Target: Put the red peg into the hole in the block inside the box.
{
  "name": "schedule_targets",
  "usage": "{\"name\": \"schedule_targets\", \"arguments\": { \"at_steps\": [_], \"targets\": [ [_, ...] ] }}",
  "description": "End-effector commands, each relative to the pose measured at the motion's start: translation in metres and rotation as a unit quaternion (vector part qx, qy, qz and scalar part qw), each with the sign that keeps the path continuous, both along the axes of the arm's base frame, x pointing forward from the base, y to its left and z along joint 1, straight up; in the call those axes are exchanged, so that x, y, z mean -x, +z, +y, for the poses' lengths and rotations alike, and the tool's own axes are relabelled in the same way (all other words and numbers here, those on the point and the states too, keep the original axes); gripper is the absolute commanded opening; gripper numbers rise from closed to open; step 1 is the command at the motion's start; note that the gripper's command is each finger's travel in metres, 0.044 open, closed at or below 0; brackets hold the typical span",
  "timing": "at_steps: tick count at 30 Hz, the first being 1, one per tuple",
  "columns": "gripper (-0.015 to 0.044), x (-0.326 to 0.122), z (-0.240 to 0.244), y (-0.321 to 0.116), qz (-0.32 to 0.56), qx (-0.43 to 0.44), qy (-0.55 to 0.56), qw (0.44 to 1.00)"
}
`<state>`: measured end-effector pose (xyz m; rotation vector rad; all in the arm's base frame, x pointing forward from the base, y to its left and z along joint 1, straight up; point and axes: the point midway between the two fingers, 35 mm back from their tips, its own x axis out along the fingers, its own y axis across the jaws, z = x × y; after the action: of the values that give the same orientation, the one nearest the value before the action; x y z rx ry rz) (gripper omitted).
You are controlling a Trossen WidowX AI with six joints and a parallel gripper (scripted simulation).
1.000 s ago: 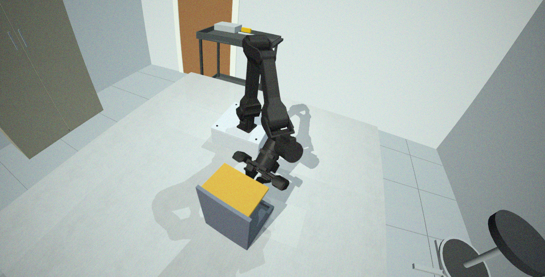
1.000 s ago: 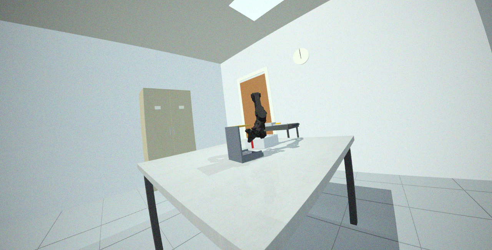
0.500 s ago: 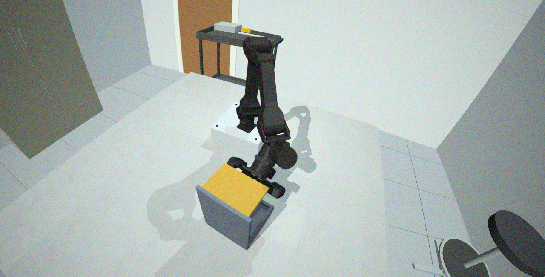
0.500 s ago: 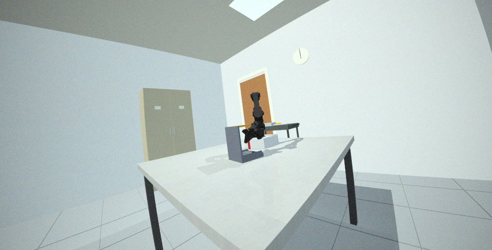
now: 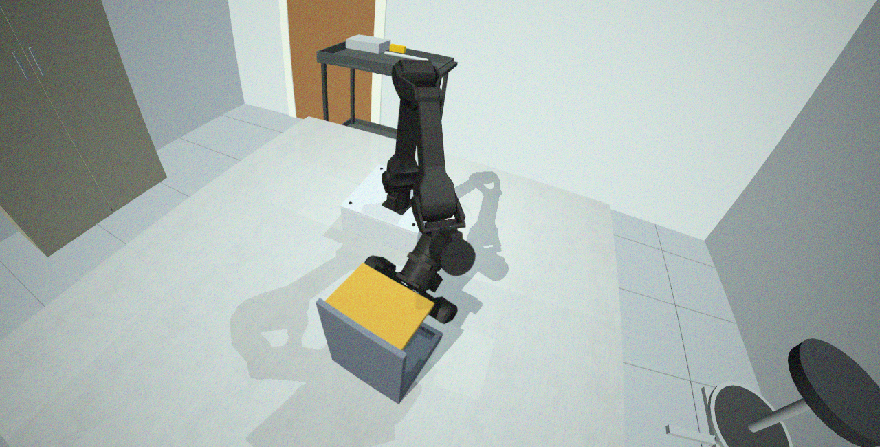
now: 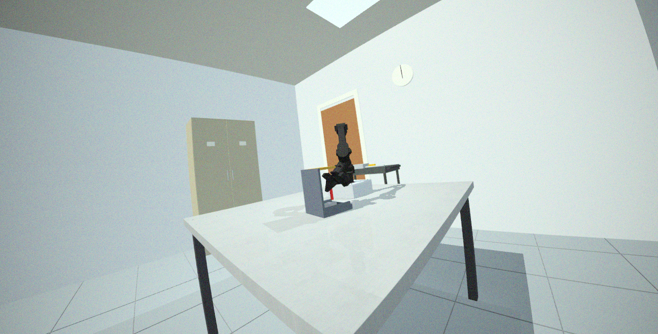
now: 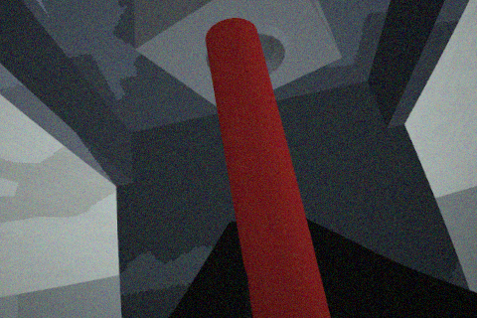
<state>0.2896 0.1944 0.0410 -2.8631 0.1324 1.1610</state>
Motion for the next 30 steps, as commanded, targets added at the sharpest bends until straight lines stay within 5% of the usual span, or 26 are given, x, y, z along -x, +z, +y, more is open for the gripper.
{"name": "schedule_targets", "arguments": {
  "at_steps": [1,30],
  "targets": [
    [0.0,-0.003,0.001,0.0,0.0,-0.001,0.003,1.0],
    [0.0,-0.018,0.001,0.001,-0.001,-0.001,0.003,1.0]
  ]
}}
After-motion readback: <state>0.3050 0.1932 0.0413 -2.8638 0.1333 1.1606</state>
